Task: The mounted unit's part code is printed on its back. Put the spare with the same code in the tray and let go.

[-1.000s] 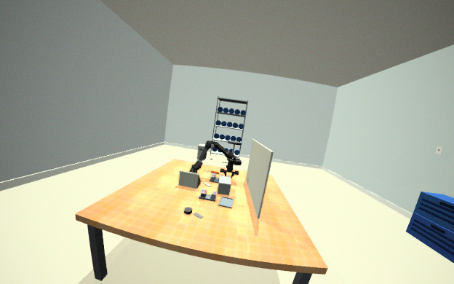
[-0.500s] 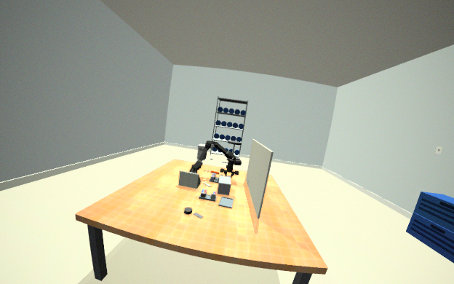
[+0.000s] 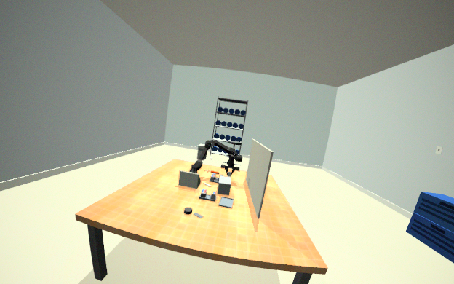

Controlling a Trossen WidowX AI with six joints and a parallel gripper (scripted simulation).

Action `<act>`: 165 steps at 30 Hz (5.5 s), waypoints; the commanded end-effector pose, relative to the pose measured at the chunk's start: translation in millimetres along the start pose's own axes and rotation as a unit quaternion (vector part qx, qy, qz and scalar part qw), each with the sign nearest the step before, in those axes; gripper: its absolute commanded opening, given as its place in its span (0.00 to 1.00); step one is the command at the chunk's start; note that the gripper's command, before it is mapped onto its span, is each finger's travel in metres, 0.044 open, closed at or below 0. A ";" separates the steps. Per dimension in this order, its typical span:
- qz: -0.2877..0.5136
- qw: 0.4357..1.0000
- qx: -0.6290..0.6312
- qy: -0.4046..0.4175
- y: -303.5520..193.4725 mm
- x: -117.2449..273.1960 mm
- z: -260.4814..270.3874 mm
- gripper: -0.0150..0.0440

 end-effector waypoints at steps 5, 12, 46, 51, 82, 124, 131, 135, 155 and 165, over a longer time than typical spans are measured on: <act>-0.002 1.000 0.001 -0.005 1.2 34.2 2.1 0.25; 0.000 1.000 0.000 -0.004 0.3 37.6 1.5 0.25; 0.030 1.000 -0.005 -0.005 -139.1 96.2 -31.4 0.25; 0.037 0.999 -0.012 -0.001 -180.9 97.7 -28.5 0.25; 0.013 1.000 0.000 -0.002 -400.6 92.4 55.2 0.25; 0.011 1.000 0.002 -0.004 -413.2 62.5 57.4 0.25; 0.011 1.000 0.002 -0.004 -413.7 56.9 56.9 0.25; 0.011 1.000 0.002 -0.004 -413.9 53.6 56.6 0.25; 0.011 1.000 0.002 -0.004 -414.9 37.6 55.6 0.25; 0.011 1.000 0.002 -0.004 -415.1 29.5 55.4 0.25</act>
Point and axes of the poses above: the point midway between the two fingers, 35 mm back from their tips, its own x axis back along the fingers, its own z axis across the jaws, y = z × x, the point moved 9 cm from there along x, back along the fingers, and after that the axes turned 10 degrees about x, right-handed, at the moved point
